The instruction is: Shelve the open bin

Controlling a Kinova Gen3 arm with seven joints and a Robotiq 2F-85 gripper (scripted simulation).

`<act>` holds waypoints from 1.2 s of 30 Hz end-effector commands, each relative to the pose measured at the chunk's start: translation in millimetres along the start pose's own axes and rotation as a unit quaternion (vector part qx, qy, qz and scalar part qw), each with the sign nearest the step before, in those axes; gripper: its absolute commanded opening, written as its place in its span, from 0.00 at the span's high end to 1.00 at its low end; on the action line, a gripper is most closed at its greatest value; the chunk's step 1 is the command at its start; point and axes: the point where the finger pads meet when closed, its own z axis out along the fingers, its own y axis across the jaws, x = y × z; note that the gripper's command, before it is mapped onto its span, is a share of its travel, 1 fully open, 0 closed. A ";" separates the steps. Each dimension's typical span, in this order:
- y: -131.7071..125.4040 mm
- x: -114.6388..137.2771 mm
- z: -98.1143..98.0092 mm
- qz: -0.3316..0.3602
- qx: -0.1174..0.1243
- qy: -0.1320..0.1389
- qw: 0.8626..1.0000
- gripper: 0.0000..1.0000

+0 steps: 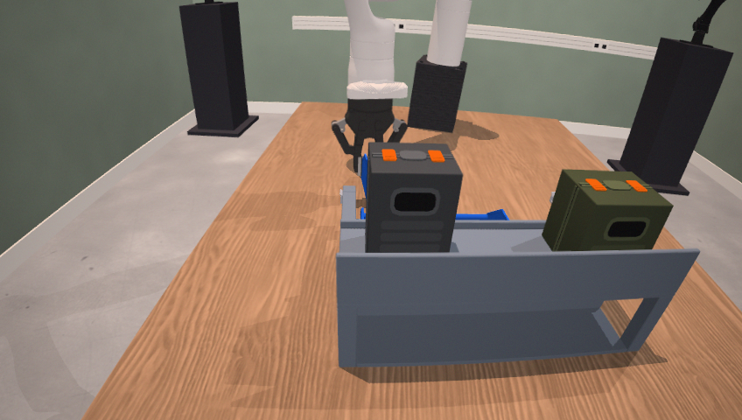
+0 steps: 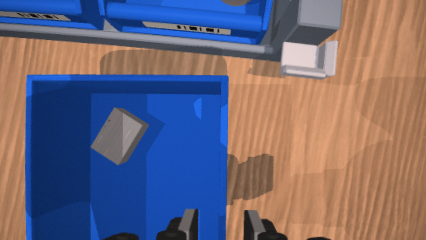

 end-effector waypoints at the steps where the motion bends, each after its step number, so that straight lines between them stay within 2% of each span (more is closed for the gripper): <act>1: 0.8 0.4 4.1 0.000 -0.001 0.001 1.000 0.65; 36: 0.8 0.4 1.2 0.000 -0.001 0.001 1.000 0.65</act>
